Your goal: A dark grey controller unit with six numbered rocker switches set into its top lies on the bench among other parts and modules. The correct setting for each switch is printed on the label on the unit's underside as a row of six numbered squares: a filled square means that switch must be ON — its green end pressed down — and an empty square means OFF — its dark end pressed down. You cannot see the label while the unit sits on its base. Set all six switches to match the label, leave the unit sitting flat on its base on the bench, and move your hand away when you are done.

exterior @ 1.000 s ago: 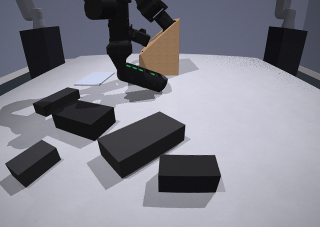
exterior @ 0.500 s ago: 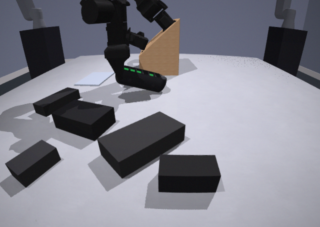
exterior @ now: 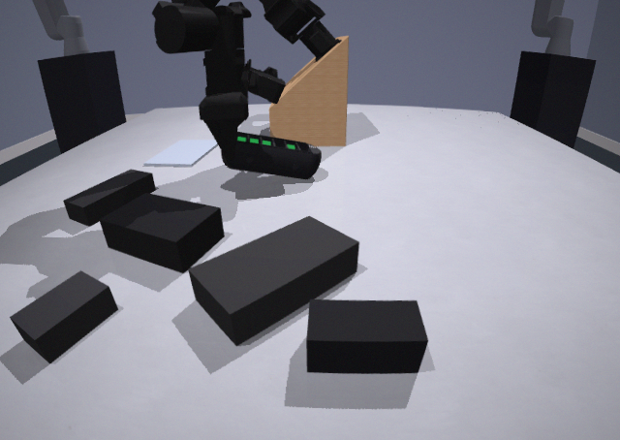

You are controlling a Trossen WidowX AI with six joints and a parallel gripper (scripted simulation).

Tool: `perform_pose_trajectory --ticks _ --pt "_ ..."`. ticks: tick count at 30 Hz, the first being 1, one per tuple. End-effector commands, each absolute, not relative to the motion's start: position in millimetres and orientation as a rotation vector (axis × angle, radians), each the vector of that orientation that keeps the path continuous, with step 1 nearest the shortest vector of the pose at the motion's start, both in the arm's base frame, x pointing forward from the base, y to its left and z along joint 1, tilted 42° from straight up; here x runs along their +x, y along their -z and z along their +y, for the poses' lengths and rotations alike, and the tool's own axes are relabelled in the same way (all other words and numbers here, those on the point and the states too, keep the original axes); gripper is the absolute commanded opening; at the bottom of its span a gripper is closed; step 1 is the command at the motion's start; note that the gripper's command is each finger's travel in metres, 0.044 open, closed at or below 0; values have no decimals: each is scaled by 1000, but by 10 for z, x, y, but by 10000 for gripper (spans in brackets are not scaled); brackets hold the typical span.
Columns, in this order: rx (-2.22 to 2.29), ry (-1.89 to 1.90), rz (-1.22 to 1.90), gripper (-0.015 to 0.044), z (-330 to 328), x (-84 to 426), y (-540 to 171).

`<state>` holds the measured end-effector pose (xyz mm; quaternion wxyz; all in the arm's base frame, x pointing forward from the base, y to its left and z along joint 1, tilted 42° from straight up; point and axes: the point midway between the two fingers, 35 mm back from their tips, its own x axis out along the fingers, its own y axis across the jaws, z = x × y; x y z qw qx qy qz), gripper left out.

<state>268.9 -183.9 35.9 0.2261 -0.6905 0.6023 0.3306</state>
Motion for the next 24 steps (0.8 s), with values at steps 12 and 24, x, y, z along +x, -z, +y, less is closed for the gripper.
perform_pose_trajectory --ticks 12,24 --pt "-1902 -927 1651 336 -1893 2697 -243" --pt "-1902 -927 1651 336 -1952 2701 -179"
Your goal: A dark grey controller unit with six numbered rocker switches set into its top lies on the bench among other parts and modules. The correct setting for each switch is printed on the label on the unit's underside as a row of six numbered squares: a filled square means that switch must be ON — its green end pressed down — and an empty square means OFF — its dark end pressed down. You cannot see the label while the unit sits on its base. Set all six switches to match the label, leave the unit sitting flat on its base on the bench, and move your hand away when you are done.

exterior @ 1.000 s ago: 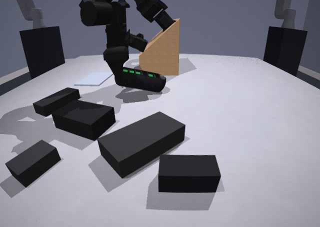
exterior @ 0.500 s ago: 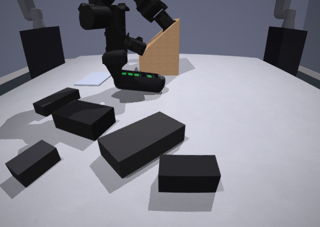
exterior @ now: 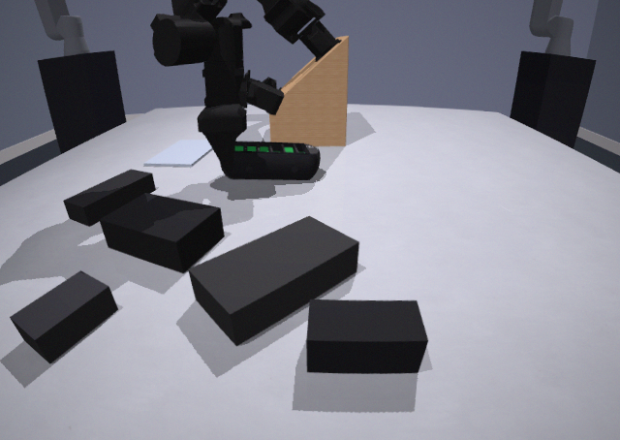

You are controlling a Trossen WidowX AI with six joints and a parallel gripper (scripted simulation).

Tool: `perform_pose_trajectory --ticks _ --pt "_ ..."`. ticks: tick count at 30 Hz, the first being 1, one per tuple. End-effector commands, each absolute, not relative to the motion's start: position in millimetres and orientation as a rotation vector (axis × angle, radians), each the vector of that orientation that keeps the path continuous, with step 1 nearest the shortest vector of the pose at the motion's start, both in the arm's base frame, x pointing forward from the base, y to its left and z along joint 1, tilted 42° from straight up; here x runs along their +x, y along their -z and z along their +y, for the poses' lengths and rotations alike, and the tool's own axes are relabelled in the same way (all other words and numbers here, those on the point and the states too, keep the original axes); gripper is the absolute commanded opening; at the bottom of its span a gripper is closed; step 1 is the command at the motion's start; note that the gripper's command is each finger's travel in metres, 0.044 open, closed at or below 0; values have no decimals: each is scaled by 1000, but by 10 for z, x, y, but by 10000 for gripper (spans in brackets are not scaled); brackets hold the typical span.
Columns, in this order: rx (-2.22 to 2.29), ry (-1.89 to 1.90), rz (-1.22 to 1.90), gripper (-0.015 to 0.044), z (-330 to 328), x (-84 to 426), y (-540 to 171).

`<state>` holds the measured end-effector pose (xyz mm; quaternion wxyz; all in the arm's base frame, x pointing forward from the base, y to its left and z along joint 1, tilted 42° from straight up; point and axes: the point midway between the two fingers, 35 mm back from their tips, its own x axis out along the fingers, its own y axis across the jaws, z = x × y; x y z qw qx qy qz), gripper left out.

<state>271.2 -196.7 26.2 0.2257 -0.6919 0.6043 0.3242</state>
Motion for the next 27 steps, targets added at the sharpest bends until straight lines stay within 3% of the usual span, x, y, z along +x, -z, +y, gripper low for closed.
perform_pose_trajectory --ticks 1,24,27 --pt "-1902 -927 1651 336 -1957 2702 -174" --pt "-1908 -896 1664 336 -2017 2718 -198" --pt "-1907 -900 1662 415 -2018 2719 -179"
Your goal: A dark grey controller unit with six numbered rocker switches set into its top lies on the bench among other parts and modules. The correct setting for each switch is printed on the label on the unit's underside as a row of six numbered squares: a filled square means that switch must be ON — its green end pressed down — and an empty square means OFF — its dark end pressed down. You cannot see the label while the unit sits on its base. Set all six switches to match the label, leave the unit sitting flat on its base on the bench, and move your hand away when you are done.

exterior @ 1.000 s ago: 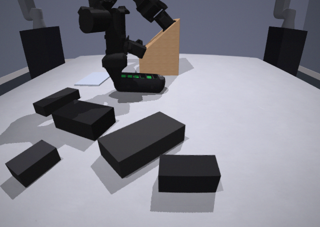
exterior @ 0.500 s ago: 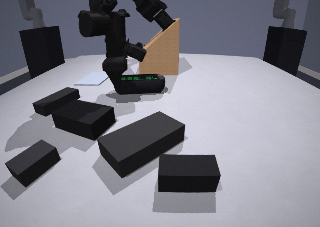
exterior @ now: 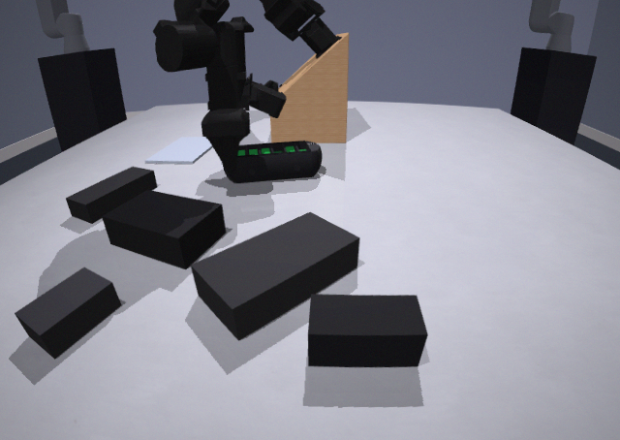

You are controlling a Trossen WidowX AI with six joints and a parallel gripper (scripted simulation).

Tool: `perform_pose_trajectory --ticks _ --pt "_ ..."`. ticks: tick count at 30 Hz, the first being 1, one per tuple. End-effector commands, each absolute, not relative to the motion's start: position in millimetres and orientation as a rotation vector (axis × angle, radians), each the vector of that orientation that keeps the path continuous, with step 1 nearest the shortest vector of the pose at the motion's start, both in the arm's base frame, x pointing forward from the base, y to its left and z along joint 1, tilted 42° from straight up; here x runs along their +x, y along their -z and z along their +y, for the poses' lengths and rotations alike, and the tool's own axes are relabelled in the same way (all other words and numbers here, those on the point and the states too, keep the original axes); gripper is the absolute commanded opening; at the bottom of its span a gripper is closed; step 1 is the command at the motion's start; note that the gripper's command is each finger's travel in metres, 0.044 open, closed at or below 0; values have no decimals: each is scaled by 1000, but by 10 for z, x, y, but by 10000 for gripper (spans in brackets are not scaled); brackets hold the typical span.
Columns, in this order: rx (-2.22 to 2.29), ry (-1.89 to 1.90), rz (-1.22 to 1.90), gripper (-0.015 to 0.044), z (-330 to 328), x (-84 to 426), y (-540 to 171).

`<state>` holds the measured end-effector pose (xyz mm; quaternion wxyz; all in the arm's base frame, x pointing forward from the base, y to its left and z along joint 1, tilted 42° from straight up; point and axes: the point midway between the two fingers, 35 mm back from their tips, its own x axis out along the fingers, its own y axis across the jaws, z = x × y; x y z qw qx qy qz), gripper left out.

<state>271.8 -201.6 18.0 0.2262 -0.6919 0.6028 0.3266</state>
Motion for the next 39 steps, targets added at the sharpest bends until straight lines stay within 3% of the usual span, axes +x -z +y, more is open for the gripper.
perform_pose_trajectory --ticks 1,10,16,35,39 --pt "-1907 -900 1662 440 -2018 2719 -179" --pt "-1906 -900 1661 440 -1992 2717 -174" --pt "-1906 -901 1661 440 -1336 2583 -74" --pt "-1907 -901 1662 440 -1316 2575 -72" --pt "-1899 -917 1651 440 -1052 2544 26"
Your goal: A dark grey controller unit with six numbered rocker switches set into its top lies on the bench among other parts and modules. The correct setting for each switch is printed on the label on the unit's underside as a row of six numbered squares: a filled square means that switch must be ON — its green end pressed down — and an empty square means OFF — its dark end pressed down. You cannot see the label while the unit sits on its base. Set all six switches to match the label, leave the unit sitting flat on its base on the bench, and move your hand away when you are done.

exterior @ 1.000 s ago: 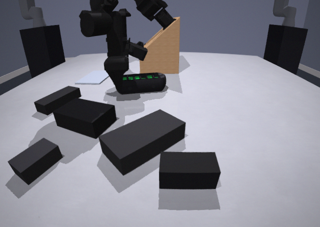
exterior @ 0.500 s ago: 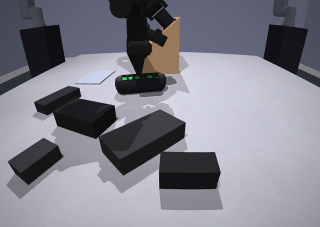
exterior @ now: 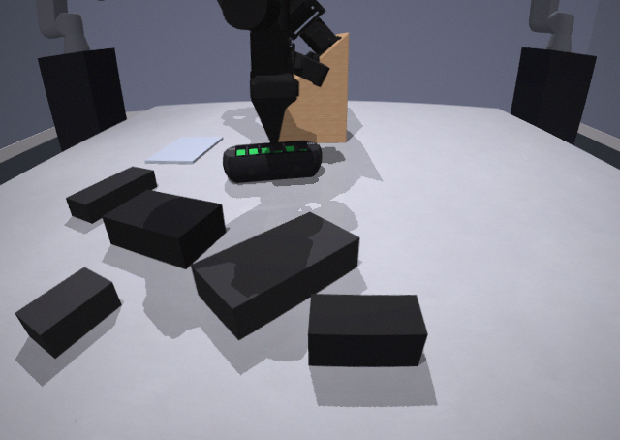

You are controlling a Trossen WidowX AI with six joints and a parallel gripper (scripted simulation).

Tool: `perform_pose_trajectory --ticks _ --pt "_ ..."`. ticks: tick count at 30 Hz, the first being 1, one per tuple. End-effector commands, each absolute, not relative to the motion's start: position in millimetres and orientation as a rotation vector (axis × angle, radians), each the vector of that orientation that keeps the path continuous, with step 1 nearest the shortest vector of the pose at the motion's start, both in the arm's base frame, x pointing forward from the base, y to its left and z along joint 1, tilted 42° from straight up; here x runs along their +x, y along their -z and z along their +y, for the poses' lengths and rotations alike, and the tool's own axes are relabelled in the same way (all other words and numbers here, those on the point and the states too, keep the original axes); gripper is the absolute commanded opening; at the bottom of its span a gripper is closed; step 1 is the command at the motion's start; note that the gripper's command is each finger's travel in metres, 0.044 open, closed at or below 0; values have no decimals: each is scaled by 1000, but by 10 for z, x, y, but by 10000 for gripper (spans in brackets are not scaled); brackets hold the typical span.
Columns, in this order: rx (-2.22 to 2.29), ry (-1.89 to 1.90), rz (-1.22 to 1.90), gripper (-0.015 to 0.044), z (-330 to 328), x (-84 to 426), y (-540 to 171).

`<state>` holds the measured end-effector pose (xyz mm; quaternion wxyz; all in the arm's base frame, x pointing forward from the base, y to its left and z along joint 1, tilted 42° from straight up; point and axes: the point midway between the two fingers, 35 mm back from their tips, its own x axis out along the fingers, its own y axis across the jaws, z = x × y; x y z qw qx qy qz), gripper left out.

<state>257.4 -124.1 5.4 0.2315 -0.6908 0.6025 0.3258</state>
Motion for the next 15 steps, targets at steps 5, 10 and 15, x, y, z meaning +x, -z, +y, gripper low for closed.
perform_pose_trajectory --ticks 5,10,15 --pt "-1897 -930 1651 440 -713 2450 138" --pt "-1897 -930 1651 440 -720 2452 146" --pt "-1896 -931 1650 440 -768 2465 208"
